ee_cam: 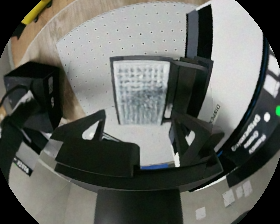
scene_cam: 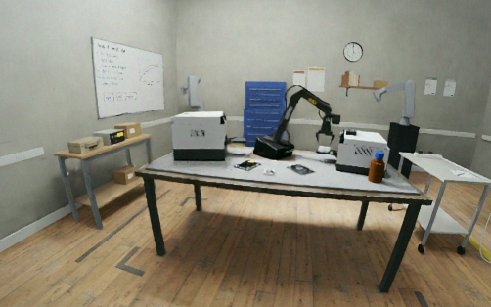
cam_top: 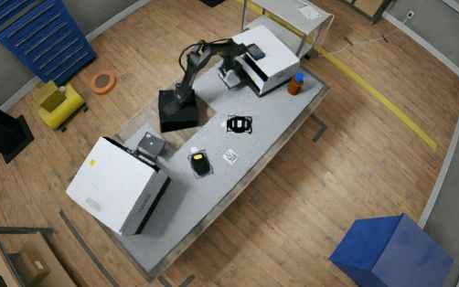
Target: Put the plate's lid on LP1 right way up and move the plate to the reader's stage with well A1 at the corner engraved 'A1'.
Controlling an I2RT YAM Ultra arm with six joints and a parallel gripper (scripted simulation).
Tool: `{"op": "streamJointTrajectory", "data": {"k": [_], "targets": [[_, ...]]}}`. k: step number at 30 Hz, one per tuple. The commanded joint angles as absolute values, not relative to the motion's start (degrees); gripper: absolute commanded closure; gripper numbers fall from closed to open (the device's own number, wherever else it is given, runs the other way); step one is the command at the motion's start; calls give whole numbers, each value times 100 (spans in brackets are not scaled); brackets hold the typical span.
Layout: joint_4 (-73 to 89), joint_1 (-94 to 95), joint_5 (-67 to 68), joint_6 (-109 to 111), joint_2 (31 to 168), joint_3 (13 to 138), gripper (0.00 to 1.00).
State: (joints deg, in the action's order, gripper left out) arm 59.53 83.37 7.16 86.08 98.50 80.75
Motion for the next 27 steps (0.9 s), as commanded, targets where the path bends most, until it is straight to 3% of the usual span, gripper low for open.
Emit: {"op": "streamJointTrajectory", "data": {"k": [1,27], "targets": [[5812,8306,646,8643,9808,8234,0],[5145,8228,629,8713,10127,7573,0]]}}
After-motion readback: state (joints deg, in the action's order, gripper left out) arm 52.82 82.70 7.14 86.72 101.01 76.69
